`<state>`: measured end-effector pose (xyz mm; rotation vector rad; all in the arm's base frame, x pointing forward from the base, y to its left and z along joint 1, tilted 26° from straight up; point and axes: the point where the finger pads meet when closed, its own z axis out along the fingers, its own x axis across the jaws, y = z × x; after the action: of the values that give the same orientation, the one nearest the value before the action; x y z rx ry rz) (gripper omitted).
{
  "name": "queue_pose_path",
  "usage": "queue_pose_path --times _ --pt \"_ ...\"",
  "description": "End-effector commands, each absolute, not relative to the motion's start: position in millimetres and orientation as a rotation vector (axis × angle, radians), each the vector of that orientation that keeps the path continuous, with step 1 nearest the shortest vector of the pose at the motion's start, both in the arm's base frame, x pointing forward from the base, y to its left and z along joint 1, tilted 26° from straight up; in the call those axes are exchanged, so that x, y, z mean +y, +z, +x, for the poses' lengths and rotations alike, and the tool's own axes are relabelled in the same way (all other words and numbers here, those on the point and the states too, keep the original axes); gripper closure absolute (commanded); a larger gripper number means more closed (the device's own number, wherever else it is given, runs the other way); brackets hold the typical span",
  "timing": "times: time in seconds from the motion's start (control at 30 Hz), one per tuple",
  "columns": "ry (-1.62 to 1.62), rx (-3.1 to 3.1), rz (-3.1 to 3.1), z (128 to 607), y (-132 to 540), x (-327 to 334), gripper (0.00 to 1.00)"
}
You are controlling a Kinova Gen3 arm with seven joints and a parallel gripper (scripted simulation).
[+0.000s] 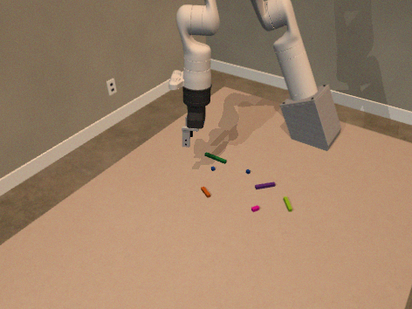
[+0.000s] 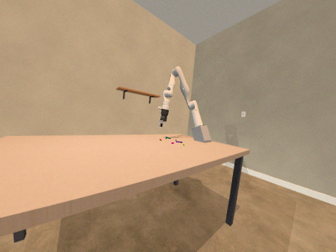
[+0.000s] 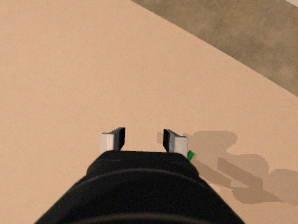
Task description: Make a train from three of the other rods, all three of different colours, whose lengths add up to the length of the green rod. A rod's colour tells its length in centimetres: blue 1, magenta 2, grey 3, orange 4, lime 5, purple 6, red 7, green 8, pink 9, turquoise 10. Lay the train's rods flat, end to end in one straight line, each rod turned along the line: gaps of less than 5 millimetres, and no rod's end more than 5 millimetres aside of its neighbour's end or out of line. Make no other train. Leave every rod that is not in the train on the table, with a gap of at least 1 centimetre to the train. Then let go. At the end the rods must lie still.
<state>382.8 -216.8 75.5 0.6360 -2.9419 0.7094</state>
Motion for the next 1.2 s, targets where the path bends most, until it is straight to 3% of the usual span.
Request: queue_pose_path --times 0.0,1.17 --pt "0.705 -2.929 0.636 377 65 -207 0.0" --pt "0.688 -3.037 -0.081 279 -10 -155 0.0"
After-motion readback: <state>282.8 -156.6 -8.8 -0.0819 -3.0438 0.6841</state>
